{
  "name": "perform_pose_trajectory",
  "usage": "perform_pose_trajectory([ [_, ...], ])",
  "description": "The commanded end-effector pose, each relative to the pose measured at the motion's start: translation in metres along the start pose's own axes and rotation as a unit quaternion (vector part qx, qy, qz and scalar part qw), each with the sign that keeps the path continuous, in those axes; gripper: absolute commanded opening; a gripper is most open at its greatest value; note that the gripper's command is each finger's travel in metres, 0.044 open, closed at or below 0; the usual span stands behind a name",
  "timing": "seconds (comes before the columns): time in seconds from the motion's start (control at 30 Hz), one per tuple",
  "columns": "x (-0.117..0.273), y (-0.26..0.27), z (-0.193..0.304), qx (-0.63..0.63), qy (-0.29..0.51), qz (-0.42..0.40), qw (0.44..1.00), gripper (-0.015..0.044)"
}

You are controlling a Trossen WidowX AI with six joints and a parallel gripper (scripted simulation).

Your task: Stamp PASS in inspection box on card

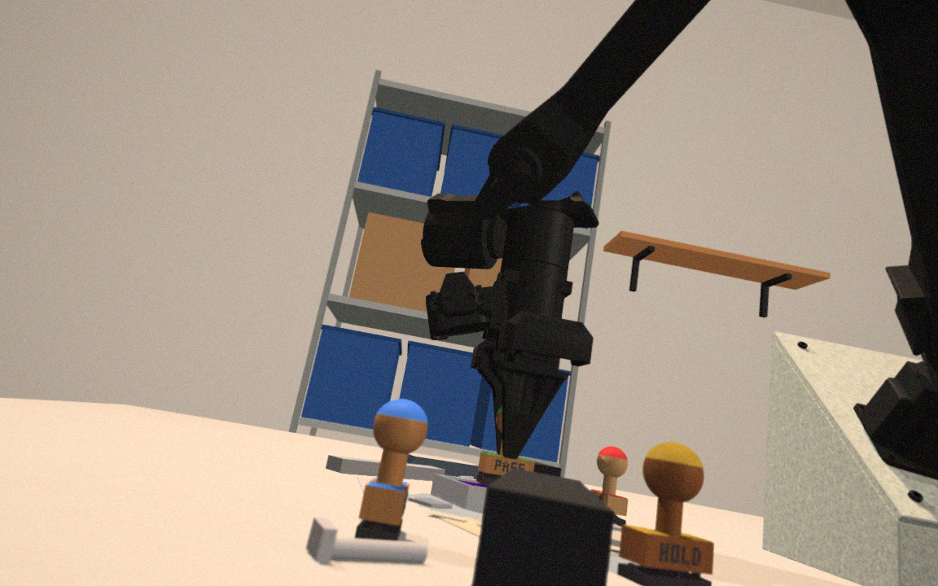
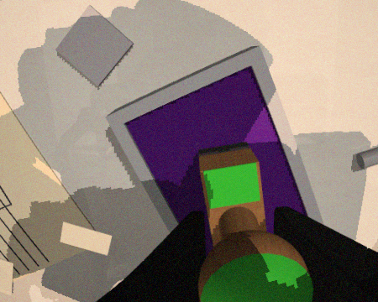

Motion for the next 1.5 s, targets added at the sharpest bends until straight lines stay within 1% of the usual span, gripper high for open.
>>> perform_pose_trajectory([
  [0.0,0.003,0.001,-0.001,0.004,-0.002,-0.001,1.0,0.0],
  [0.27,0.007,0.001,-0.001,0.004,-0.002,0.0,1.0,0.0],
  [1.33,0.054,0.0,-0.001,0.004,-0.002,0.0,1.0,0.0],
  [1.47,0.055,0.016,-0.001,0.018,-0.003,0.002,1.0,0.0],
])
Point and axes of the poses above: the point midway between the two fingers, 35 mm back from their tips, its own x axis back along the fingers, its own y axis across the jaws, z = x × y, the point moved 1 cm from there along x, back along the fingers, and after that the axes turned 13 degrees about -x, right-handed, at the moved point
